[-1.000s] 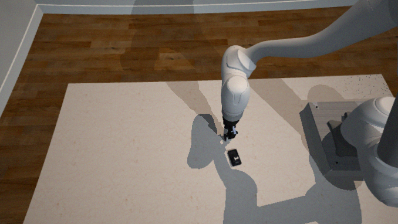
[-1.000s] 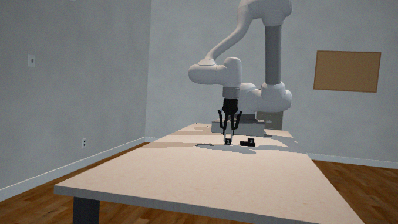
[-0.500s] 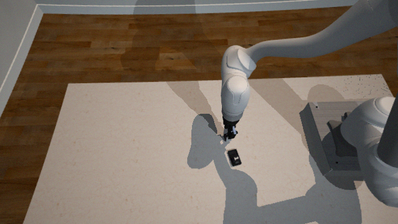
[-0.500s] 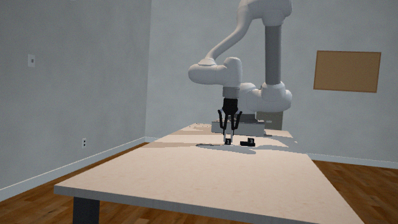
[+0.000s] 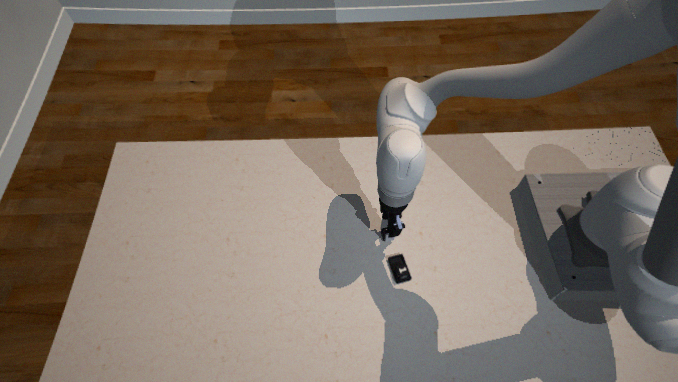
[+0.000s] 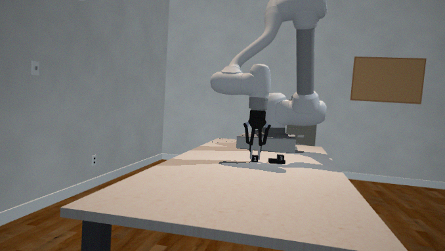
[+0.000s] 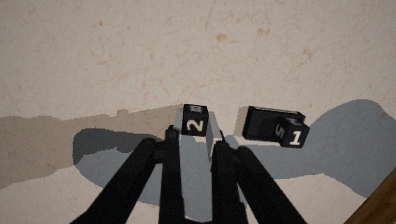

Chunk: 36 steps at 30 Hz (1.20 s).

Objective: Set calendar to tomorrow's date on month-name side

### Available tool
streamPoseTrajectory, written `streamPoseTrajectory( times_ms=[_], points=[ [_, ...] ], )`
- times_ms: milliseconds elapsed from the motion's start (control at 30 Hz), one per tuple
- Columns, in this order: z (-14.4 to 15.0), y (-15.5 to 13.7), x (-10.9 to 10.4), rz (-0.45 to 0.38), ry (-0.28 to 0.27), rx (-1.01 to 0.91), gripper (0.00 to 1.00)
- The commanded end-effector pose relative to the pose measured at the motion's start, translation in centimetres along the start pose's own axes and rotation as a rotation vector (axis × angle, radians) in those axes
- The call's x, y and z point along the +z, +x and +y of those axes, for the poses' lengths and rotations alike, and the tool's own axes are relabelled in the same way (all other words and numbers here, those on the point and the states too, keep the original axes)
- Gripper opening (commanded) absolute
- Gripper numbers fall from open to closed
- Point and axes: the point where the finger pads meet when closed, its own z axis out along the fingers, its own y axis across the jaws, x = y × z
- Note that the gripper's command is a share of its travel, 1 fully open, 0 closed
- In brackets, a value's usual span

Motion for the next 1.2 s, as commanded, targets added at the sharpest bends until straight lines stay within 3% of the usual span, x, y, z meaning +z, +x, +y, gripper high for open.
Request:
streamPoseTrajectory(
  times_ms=[0, 300, 767, 1067, 1167],
  points=[
    [-0.3, -0.2, 0.2, -0.003, 0.006, 0.001, 0.21],
    [-0.3, -0.2, 0.2, -0.003, 0.006, 0.001, 0.28],
    [-0.3, -0.2, 0.0, -0.003, 0.006, 0.001, 0.28],
    [-0.3, -0.2, -2.0, -0.003, 0.006, 0.001, 0.28],
    [-0.3, -0.2, -3.5, -0.003, 0.006, 0.001, 0.28]
  ],
)
